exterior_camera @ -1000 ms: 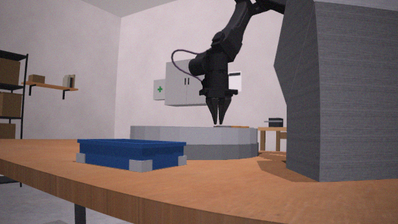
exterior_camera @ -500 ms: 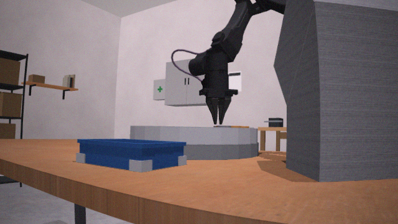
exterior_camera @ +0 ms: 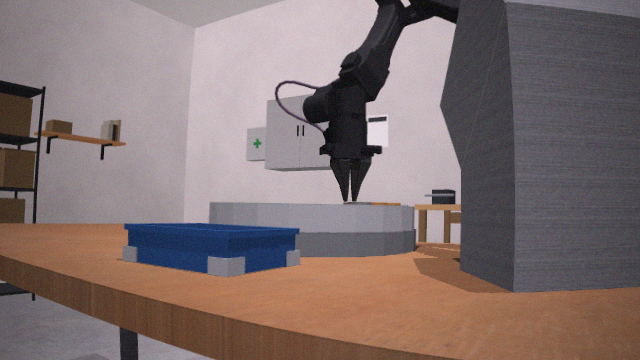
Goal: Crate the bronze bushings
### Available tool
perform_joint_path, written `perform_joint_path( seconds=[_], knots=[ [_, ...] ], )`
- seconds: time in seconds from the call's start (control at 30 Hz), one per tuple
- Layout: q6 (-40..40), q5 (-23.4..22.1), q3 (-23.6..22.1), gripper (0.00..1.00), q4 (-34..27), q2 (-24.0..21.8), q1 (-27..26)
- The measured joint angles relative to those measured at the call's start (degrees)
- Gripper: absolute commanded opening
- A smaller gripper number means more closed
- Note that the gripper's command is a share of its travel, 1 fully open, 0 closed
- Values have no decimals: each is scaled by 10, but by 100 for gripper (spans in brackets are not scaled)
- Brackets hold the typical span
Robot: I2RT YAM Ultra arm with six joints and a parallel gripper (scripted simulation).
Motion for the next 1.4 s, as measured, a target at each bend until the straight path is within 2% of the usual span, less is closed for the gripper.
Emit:
perform_joint_path(
  seconds=[0.37,1.4],
  knots=[
    [-11,-4,2,15,23,28,-12],
    [-14,-5,6,15,30,28,-12]
  ],
)
